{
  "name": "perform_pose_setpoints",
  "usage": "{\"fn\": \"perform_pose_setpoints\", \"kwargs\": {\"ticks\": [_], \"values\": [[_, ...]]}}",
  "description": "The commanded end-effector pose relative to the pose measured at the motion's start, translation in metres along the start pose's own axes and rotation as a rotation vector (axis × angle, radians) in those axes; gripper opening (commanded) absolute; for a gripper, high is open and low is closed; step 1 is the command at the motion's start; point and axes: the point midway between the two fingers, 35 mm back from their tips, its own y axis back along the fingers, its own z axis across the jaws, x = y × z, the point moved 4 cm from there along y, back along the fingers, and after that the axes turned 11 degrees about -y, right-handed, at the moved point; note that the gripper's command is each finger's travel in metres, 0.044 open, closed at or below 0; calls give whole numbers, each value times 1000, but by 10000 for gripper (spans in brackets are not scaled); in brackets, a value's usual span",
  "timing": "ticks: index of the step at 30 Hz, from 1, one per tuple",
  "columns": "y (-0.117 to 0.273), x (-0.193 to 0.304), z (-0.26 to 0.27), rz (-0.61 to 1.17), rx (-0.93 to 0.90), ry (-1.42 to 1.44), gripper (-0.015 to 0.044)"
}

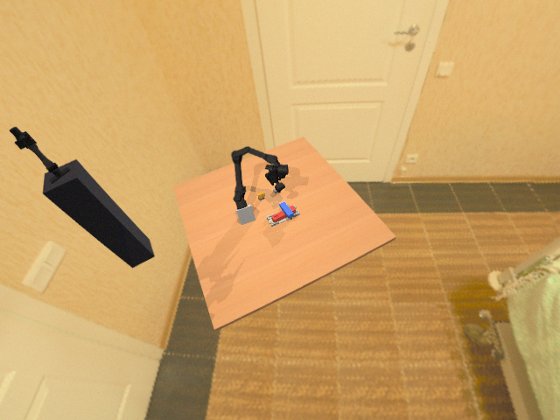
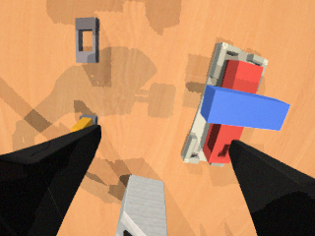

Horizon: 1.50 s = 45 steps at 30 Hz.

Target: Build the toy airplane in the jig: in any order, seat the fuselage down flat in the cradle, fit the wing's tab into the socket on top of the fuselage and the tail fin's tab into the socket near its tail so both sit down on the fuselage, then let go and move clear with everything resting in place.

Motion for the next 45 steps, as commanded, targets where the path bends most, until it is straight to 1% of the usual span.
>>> {"fn": "perform_pose_setpoints", "kwargs": {"ticks": [1, 6, 10, 16, 22, 27, 31, 45], "values": [[-4, 30, 42, 9, -12, -17, 440], [-10, 73, 84, 11, -23, -16, 440], [-17, 104, 104, 15, -34, -15, 440], [-19, 105, 105, 15, -34, -15, 440], [-72, 106, 107, 14, -36, -15, 440], [-75, 106, 107, 14, -37, -15, 440], [-88, 107, 108, 14, -37, -14, 440], [-106, 105, 108, 14, -34, -14, 440]]}}
